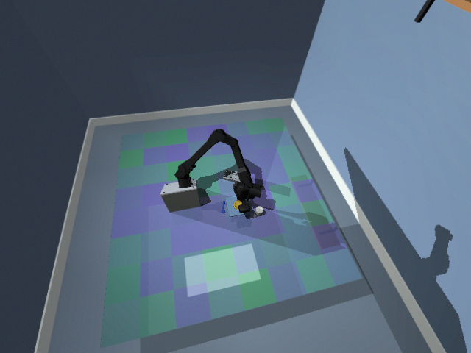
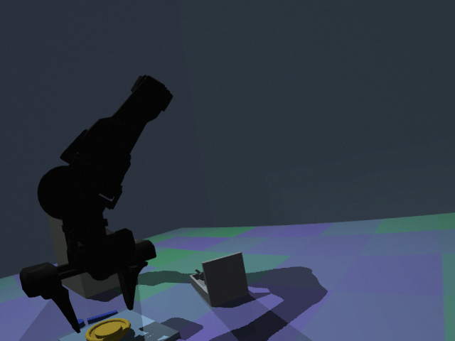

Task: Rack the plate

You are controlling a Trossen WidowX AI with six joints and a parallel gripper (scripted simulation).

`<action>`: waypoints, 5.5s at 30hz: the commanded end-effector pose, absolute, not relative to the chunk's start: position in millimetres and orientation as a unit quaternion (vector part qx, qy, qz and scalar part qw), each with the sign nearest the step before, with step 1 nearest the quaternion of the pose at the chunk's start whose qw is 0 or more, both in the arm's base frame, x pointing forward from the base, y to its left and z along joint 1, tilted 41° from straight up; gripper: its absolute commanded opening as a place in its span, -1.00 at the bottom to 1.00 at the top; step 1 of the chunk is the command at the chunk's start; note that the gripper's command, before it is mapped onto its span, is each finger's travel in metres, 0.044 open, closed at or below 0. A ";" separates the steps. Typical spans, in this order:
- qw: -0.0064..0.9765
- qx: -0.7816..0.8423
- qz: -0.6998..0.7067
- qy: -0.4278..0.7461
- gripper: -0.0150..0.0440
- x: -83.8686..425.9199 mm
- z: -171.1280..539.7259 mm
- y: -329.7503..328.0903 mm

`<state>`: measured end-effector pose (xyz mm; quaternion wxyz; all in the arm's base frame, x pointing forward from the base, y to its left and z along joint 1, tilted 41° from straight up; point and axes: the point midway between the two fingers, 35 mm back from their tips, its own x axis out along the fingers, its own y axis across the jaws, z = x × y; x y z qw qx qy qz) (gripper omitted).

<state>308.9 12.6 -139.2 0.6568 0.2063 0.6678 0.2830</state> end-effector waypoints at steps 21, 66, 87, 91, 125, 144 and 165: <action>0.653 0.212 0.284 0.670 0.77 300.5 -161.1 33.4; 0.654 0.208 0.280 0.671 -0.49 318.6 -42.0 -80.7; 0.586 0.359 0.100 0.720 -0.49 318.0 19.9 -34.6; 0.560 0.398 0.049 0.725 -0.49 314.4 34.2 -19.8; 0.238 0.643 -0.354 0.636 -0.49 236.2 126.3 90.8; 0.197 0.645 -0.433 0.597 -0.49 212.1 124.0 109.3; 0.416 0.533 -0.473 0.565 -0.49 205.9 60.1 122.9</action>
